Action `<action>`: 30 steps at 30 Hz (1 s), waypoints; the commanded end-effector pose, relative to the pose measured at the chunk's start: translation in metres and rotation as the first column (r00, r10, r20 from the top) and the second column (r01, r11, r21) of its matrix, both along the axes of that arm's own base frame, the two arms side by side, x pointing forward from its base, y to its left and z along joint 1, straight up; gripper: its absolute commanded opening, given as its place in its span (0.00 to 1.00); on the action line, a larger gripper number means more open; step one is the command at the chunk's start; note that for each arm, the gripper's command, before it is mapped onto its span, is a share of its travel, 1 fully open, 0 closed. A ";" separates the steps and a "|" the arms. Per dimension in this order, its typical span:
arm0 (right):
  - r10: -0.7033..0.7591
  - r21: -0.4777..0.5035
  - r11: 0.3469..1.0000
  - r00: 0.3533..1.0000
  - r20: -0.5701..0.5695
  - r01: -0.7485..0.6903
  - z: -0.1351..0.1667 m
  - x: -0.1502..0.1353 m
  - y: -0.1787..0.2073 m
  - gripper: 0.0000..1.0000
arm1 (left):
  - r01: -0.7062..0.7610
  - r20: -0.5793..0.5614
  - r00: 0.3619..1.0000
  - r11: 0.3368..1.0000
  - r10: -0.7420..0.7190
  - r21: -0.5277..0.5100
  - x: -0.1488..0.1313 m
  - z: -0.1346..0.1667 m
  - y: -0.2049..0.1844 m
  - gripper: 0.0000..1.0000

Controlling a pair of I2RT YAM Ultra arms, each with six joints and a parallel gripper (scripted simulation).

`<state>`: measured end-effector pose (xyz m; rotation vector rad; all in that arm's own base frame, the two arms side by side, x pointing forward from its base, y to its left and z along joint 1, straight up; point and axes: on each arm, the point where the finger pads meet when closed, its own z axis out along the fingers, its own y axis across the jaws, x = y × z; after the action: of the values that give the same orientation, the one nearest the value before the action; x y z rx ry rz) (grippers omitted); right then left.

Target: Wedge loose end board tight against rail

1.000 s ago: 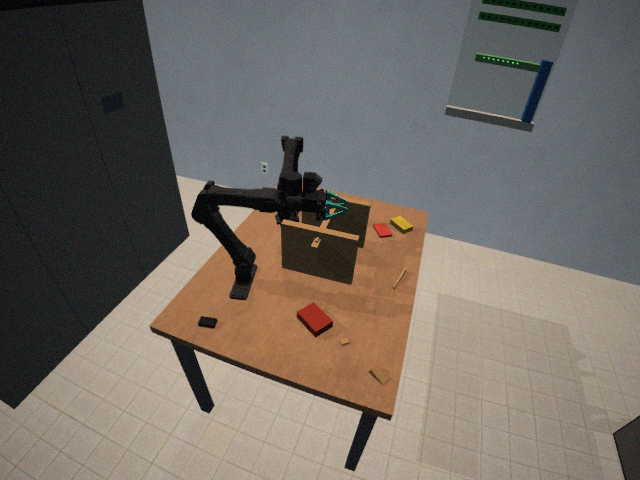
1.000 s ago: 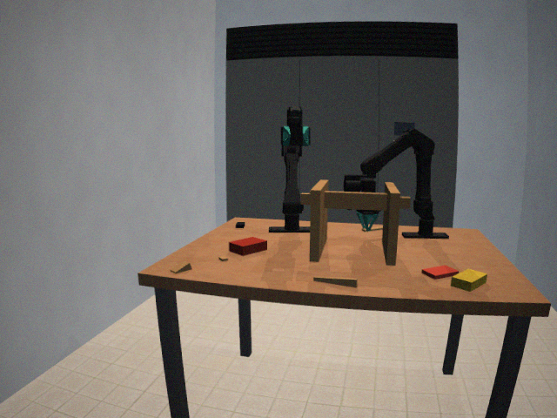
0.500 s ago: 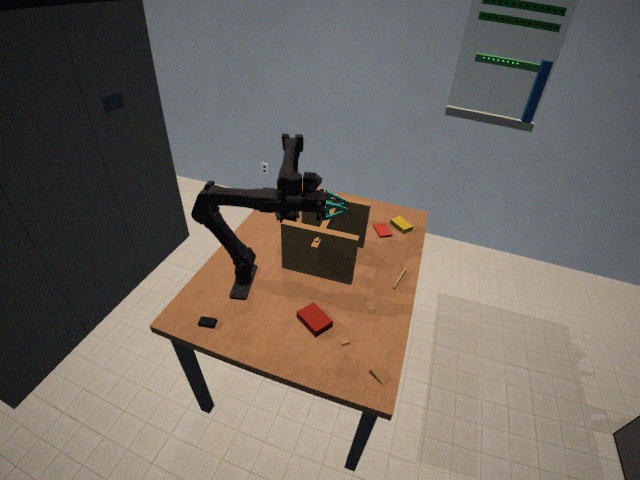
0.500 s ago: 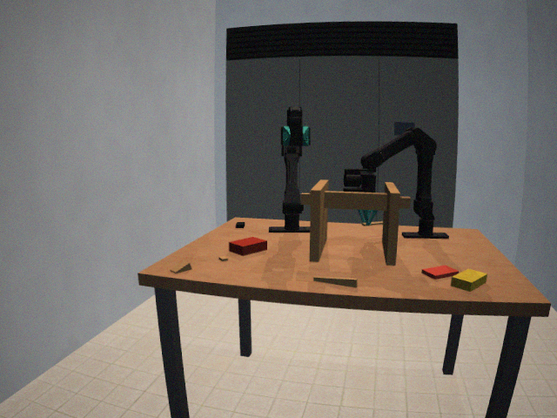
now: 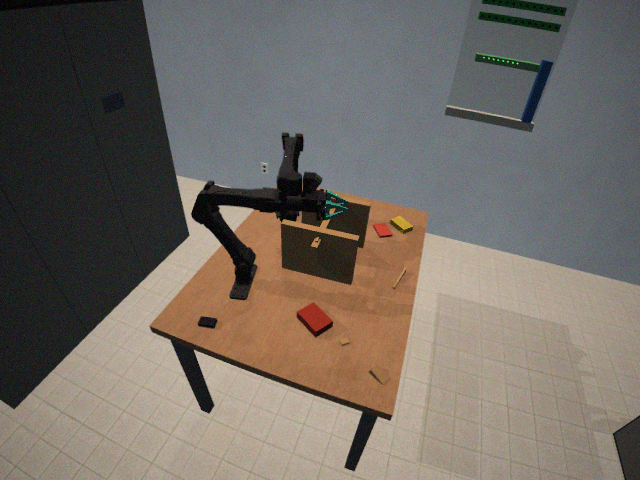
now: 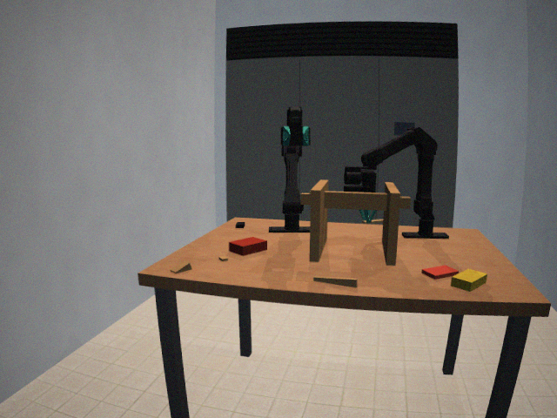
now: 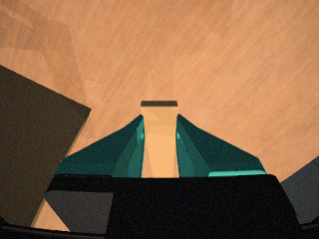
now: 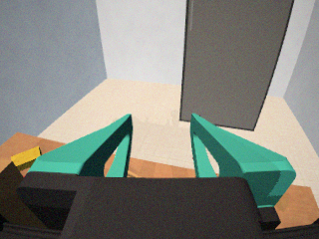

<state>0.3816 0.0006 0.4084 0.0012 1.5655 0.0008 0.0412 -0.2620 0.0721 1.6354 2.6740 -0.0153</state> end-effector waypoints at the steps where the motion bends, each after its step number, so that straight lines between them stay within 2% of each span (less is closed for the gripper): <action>1: -0.004 -0.004 1.000 0.999 0.052 0.004 0.023 -0.004 0.000 0.45 | -0.002 -0.007 1.000 1.000 0.002 -0.001 -0.009 0.006 0.012 0.02; 8: -0.004 -0.004 1.000 0.999 0.052 0.004 0.023 -0.004 0.000 0.45 | -0.026 0.006 1.000 1.000 0.026 0.006 -0.026 0.008 0.050 0.02; 9: -0.004 -0.004 1.000 0.999 0.052 0.004 0.023 -0.004 0.000 0.45 | -0.030 0.010 1.000 0.999 0.030 -0.022 -0.028 0.011 0.051 0.02; 10: -0.004 -0.004 1.000 0.999 0.052 0.004 0.023 -0.004 0.000 0.45 | -0.033 0.024 0.999 0.981 0.038 -0.193 -0.025 0.039 0.023 0.02; 11: -0.004 -0.004 1.000 0.999 0.052 0.004 0.023 -0.004 0.000 0.45 | -0.026 0.033 0.999 0.973 0.034 -0.229 -0.024 0.047 0.021 0.02; 12: -0.004 -0.004 1.000 0.999 0.052 0.004 0.023 -0.004 0.000 0.45 | -0.019 0.031 0.999 0.983 0.025 -0.182 -0.027 0.037 0.042 0.02; 13: -0.004 -0.004 1.000 0.999 0.052 0.004 0.023 -0.004 0.000 0.45 | -0.020 0.033 0.999 0.977 0.028 -0.214 -0.028 0.041 0.044 0.02; 15: -0.004 -0.004 1.000 0.999 0.052 0.004 0.023 -0.004 0.000 0.45 | -0.020 0.033 0.999 0.977 0.028 -0.214 -0.028 0.041 0.044 0.02; 17: -0.004 -0.004 1.000 0.999 0.052 0.004 0.023 -0.004 0.000 0.45 | -0.023 0.035 0.999 0.962 0.034 -0.273 -0.029 0.053 0.051 0.02; 21: -0.004 -0.004 1.000 0.999 0.052 0.004 0.023 -0.004 0.000 0.45 | -0.028 0.031 0.998 0.892 0.047 -0.452 -0.032 0.085 0.050 0.02; 22: -0.004 -0.004 1.000 0.999 0.052 0.004 0.023 -0.004 0.000 0.45 | -0.027 0.038 0.998 0.849 0.055 -0.527 -0.029 0.105 0.036 0.02; 24: -0.004 -0.004 1.000 0.999 0.052 0.004 0.023 -0.004 0.000 0.45 | -0.004 0.055 0.998 0.828 0.042 -0.561 -0.026 0.119 0.041 0.02; 30: -0.004 -0.004 1.000 0.999 0.052 0.004 0.023 -0.004 0.000 0.45 | -0.006 0.069 0.995 0.704 0.079 -0.710 -0.017 0.165 0.045 0.02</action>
<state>0.3816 0.0006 0.4084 0.0012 1.5655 0.0008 0.0290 -0.2397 0.2295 1.2211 2.1749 -0.8330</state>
